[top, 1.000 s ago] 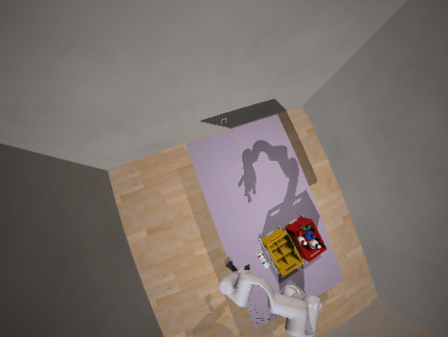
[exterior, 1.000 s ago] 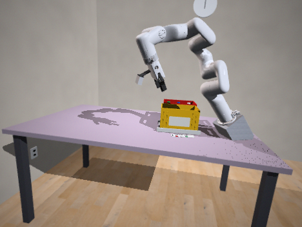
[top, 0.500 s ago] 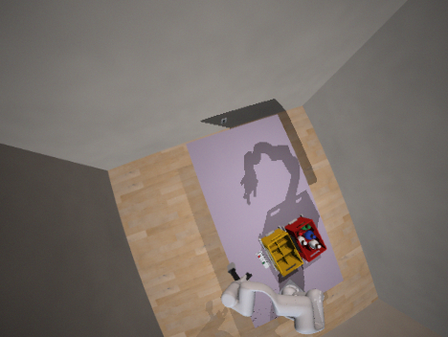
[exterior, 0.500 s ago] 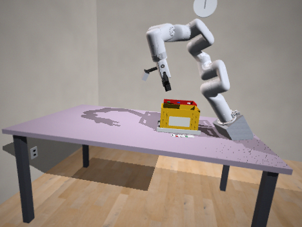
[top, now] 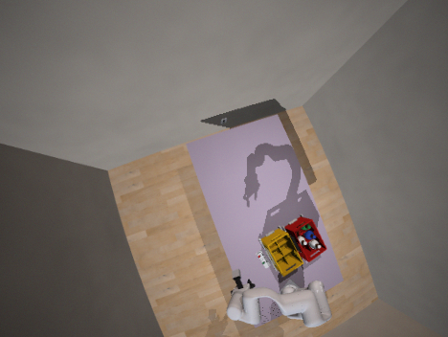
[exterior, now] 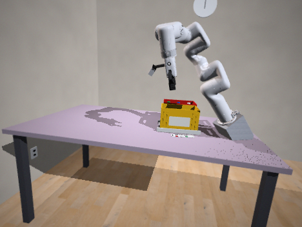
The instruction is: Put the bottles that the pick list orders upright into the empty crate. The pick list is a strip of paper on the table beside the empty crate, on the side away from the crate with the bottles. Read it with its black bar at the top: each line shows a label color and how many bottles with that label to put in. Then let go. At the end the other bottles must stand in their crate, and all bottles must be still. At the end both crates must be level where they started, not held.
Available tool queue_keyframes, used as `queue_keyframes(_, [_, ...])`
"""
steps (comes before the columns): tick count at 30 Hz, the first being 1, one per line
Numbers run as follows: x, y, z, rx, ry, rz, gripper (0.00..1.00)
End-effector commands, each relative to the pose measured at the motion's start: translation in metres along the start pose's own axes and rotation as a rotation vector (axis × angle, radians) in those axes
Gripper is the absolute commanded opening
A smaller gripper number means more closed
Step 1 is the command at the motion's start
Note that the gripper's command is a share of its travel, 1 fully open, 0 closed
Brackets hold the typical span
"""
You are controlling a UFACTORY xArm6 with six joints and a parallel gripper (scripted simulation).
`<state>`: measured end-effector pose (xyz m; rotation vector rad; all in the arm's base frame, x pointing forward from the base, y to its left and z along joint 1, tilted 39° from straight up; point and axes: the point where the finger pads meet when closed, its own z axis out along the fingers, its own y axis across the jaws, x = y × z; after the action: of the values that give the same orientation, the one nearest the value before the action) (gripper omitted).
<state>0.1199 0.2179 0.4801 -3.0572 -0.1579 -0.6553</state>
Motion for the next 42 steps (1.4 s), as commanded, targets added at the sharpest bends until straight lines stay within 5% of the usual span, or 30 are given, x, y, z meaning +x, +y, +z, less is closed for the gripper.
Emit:
queue_keyframes(1, [-0.015, -0.005, -0.003, 0.039, 0.069, 0.138, 0.65])
queue_keyframes(16, [-0.042, -0.013, -0.007, 0.173, 0.113, 0.398, 0.65])
queue_keyframes(33, [-0.076, -0.022, -0.01, 0.365, 0.075, 0.696, 0.65])
queue_keyframes(42, [-0.076, -0.022, -0.01, 0.367, 0.075, 0.698, 0.65])
